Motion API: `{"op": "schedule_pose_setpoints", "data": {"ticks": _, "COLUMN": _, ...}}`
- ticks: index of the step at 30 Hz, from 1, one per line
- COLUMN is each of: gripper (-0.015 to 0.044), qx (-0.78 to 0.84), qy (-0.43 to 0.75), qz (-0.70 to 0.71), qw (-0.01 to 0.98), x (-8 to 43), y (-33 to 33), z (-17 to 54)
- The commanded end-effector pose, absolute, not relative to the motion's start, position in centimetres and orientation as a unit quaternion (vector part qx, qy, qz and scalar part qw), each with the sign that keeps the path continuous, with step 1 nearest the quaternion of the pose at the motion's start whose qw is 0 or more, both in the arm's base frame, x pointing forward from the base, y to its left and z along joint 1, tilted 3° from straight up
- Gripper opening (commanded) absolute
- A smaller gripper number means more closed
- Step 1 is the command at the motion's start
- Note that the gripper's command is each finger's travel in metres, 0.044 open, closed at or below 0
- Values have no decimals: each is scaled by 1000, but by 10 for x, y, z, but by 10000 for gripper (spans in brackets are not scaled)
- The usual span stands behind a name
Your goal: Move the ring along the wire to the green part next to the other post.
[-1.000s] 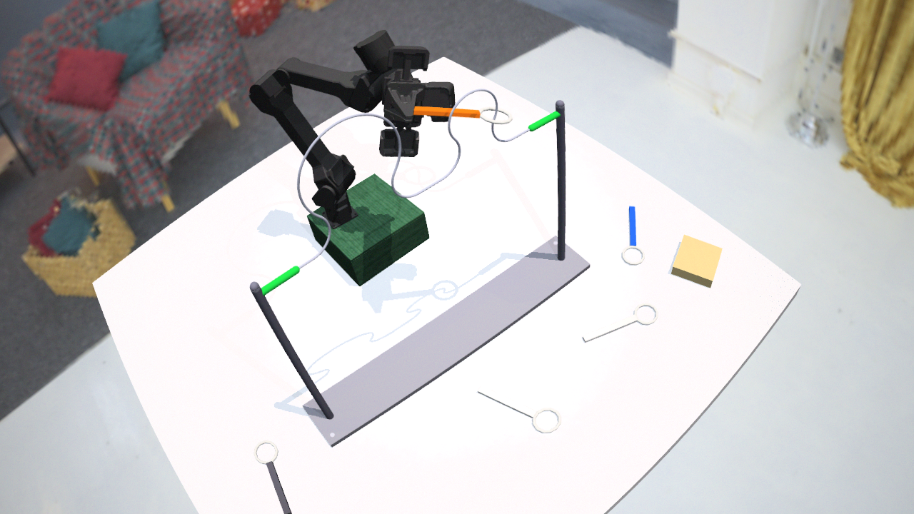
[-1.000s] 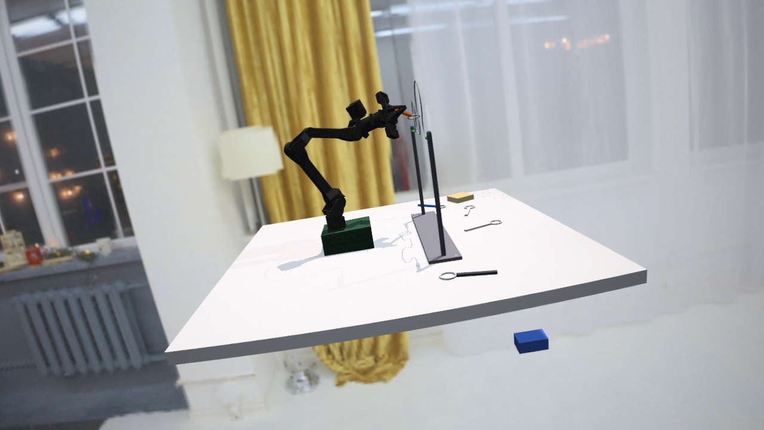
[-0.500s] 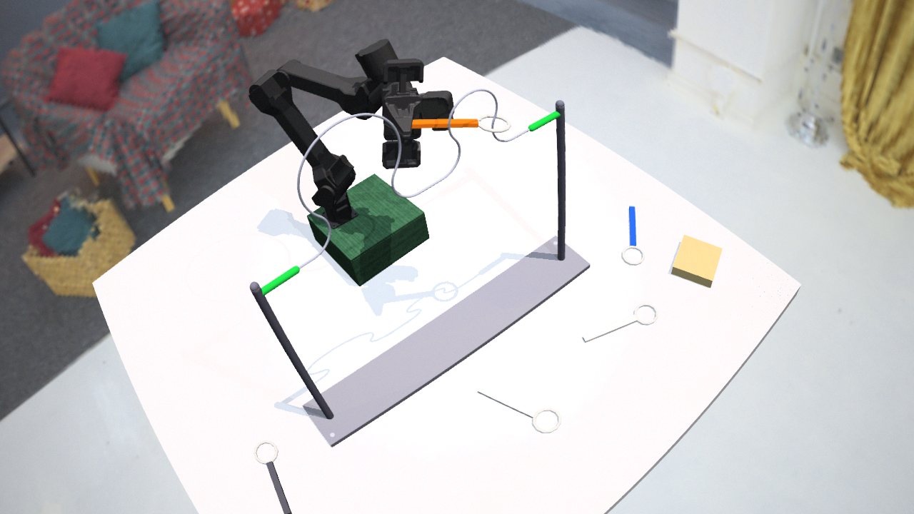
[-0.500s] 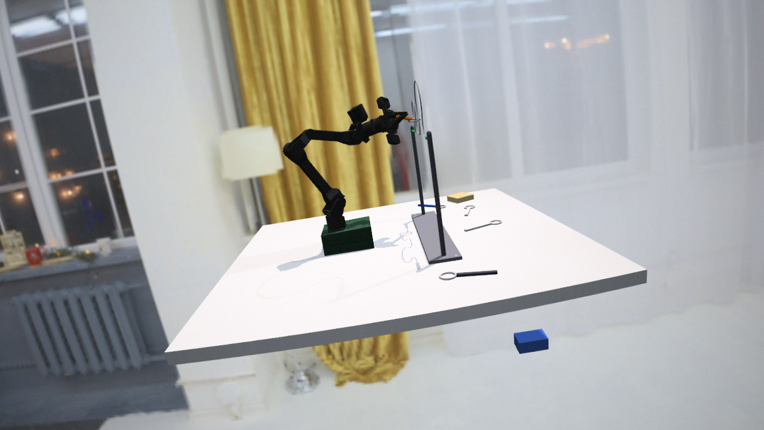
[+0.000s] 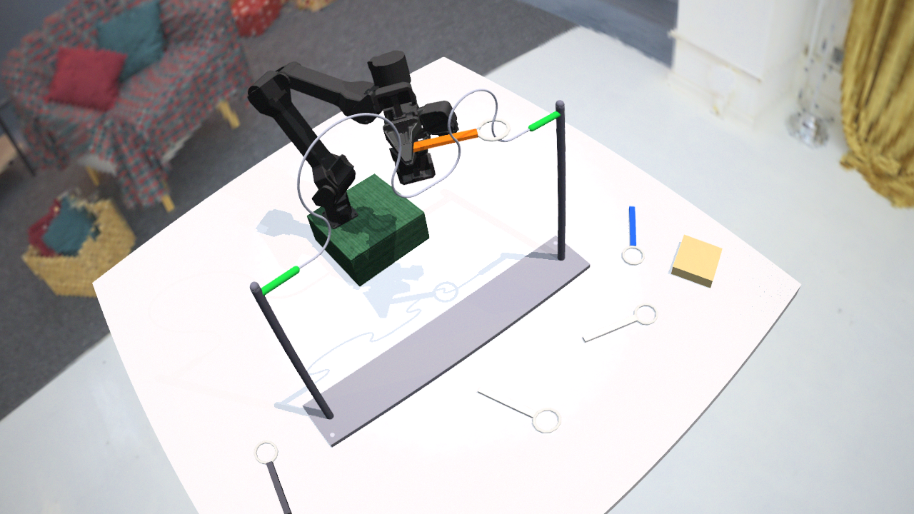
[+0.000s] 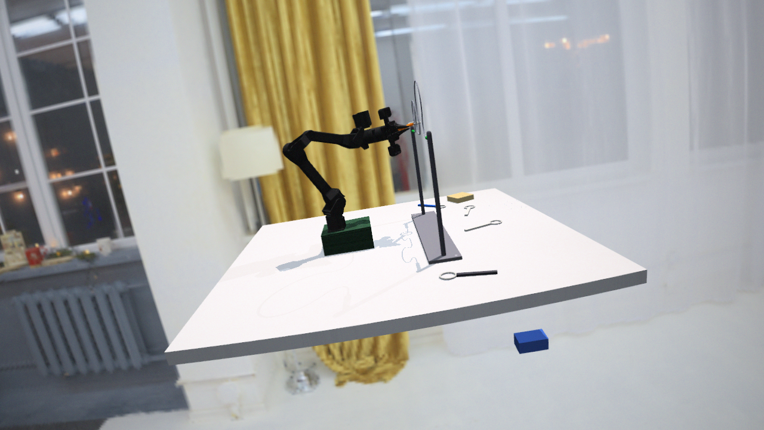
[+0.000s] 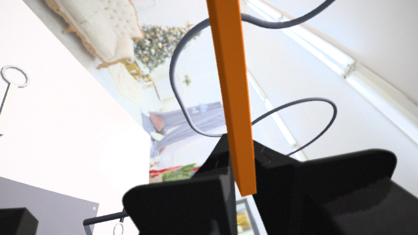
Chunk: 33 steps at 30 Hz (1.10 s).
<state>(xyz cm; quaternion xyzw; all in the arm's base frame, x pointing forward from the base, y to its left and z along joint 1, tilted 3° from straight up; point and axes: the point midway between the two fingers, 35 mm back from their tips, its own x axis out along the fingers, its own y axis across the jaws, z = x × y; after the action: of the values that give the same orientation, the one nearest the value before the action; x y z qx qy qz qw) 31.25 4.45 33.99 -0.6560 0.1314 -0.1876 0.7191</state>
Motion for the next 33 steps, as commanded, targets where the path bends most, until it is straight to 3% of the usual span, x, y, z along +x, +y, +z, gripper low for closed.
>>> {"op": "schedule_pose_setpoints", "data": {"ticks": 1, "gripper": -150, "qx": -624, "qy": 144, "qz": -181, "qw": 746, "x": 312, "y": 46, "z": 324}}
{"op": "schedule_pose_setpoints", "data": {"ticks": 33, "gripper": -150, "qx": -334, "qy": 174, "qz": -103, "qw": 921, "x": 318, "y": 101, "z": 228}}
